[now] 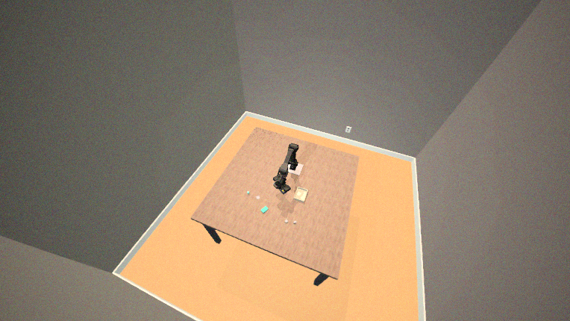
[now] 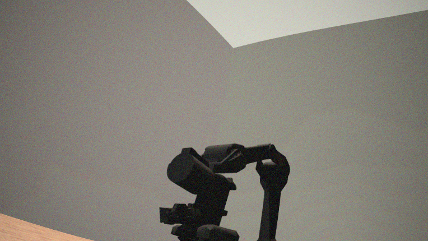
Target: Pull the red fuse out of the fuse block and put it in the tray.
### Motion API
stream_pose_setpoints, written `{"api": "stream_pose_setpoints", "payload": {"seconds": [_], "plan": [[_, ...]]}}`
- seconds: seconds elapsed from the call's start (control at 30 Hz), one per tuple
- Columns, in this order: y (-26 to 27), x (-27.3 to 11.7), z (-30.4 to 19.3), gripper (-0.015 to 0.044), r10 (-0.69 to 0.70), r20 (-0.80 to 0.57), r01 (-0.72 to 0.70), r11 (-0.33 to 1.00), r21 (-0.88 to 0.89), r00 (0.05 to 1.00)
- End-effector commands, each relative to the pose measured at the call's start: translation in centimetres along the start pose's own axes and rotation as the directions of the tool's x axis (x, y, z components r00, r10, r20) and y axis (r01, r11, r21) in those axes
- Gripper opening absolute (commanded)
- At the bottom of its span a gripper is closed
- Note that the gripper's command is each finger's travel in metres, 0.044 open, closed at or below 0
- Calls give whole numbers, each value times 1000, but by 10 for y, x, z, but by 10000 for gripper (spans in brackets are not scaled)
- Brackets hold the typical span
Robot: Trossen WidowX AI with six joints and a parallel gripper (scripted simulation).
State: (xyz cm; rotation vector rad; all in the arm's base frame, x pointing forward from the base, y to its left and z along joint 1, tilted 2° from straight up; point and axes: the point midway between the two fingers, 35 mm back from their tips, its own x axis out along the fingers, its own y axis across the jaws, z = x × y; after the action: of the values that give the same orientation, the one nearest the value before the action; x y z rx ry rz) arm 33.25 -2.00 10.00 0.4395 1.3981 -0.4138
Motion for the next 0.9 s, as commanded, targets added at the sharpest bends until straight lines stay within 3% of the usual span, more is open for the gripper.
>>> {"api": "stream_pose_setpoints", "payload": {"seconds": [0.0,0.87], "plan": [[-30,-3,-27,74,-53,-121,60,996,59,991],[-34,12,-31,74,-53,-121,60,996,58,991]]}}
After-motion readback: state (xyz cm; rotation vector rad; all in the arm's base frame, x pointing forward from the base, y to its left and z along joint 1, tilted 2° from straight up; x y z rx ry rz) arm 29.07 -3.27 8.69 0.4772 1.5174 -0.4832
